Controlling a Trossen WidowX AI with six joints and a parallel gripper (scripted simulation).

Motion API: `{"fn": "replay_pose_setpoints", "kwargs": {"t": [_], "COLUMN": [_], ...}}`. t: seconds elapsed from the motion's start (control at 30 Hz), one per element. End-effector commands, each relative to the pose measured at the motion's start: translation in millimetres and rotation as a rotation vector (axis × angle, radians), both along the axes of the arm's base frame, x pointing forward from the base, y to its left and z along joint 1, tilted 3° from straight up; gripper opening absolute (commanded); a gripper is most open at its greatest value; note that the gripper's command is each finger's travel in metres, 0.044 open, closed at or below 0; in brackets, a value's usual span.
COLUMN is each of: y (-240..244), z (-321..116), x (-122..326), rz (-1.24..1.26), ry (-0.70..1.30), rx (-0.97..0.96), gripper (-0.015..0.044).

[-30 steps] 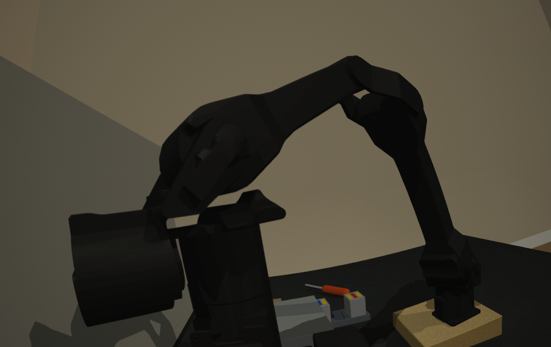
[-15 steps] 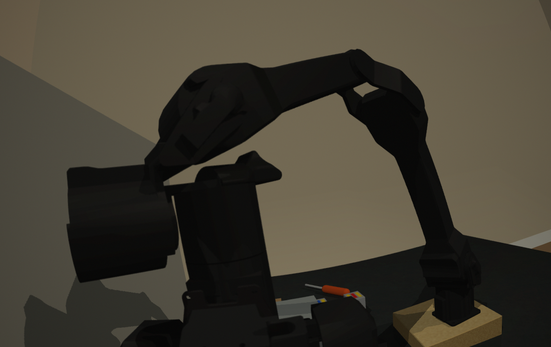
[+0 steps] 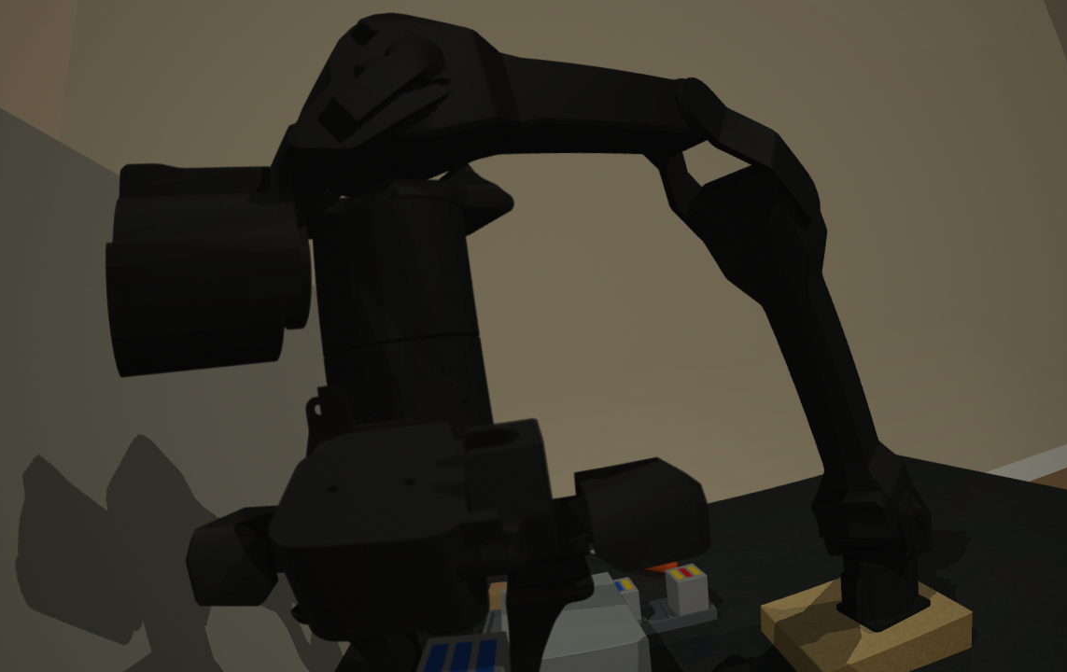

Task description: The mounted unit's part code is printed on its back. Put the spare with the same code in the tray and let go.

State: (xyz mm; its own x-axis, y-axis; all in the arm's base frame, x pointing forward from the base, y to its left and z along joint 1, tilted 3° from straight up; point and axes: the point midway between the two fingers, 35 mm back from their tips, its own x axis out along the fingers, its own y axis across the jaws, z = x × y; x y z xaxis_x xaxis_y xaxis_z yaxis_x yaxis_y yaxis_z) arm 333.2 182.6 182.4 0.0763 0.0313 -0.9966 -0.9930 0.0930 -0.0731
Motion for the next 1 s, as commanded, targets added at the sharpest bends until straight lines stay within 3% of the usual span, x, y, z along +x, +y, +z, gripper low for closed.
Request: {"fn": "replay_pose_setpoints", "kwargs": {"t": [0.0, 0.27, 0.97], "y": [-2, -15, -134], "z": [18, 20, 18], "x": [-1, 4, 41], "rz": [0.002, 0.0, -0.053], "ry": [-0.006, -0.007, -0.022], "rx": [-0.003, -0.004, -0.001], "gripper": [0.0, 0.0, 0.0]}}
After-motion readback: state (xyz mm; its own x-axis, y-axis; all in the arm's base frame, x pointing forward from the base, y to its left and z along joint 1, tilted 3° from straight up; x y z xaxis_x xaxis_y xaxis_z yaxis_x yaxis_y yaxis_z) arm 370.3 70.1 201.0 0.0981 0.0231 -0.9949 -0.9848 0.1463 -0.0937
